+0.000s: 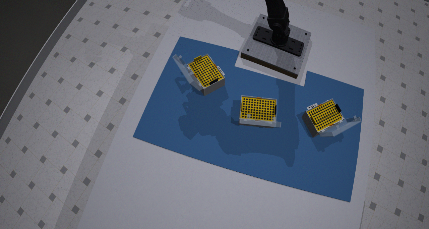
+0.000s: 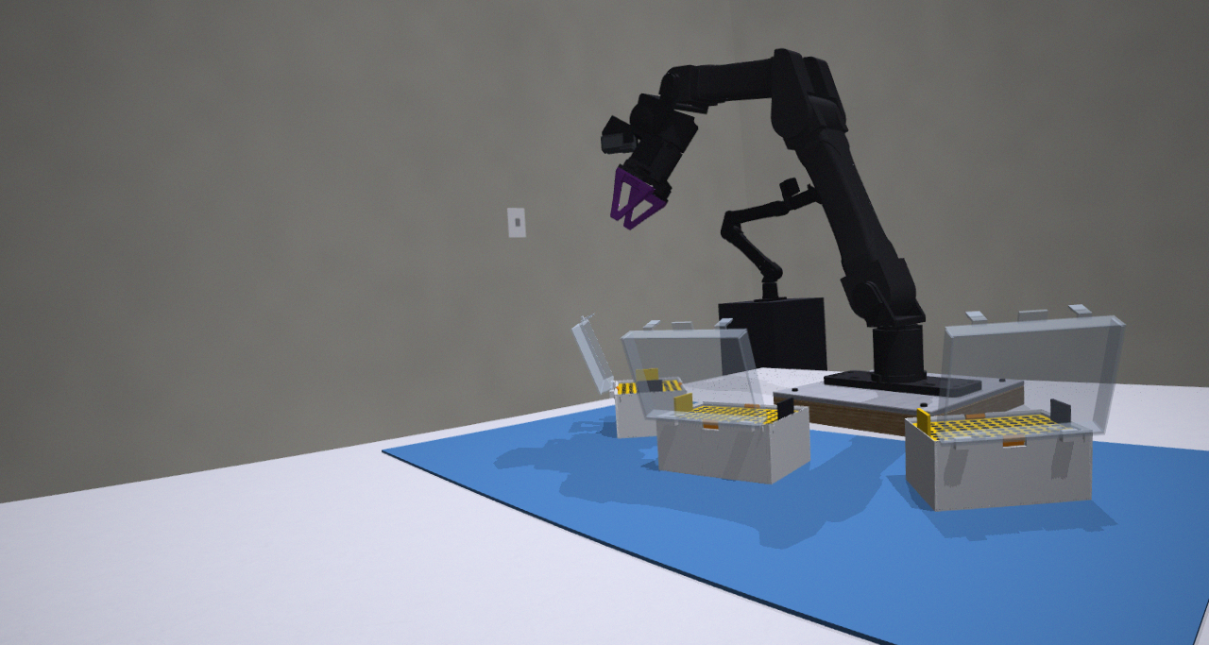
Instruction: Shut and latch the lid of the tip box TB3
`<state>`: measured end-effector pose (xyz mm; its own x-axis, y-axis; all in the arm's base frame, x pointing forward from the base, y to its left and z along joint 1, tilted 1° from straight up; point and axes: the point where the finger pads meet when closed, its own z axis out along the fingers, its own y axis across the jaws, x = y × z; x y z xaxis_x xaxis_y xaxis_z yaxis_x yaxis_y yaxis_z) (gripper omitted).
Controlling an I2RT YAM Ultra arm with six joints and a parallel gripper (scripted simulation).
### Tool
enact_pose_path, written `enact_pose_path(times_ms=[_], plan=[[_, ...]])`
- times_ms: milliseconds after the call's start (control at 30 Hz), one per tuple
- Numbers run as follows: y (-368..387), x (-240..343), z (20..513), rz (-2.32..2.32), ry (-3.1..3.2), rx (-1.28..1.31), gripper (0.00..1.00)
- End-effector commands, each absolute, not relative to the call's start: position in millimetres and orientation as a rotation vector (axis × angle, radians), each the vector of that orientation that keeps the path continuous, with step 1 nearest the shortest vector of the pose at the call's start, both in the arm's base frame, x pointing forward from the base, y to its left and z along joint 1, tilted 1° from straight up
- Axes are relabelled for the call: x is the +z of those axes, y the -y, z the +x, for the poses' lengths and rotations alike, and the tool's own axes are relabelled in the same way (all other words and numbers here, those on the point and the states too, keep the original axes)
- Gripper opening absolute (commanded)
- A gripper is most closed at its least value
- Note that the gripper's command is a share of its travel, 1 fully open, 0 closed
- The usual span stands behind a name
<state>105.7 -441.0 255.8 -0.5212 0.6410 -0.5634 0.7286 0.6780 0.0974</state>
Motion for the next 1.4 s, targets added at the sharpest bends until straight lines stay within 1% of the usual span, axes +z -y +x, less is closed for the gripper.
enact_pose_path(times_ms=[0,533,567,1033,1100,1167,1367], plan=[[441.0,260.8,105.8,1.043,-2.312,-0.217,1.0],[441.0,260.8,105.8,1.043,-2.312,-0.217,1.0],[438.1,261.0,109.8,1.012,-2.336,-0.199,0.0],[396.0,259.6,162.7,0.952,-2.39,-0.148,0.0],[396.0,259.6,162.7,0.952,-2.39,-0.148,0.0],[388.6,258.4,169.5,0.907,-2.434,-0.112,0.0],[368.4,255.6,188.6,0.907,-2.433,-0.111,0.0]])
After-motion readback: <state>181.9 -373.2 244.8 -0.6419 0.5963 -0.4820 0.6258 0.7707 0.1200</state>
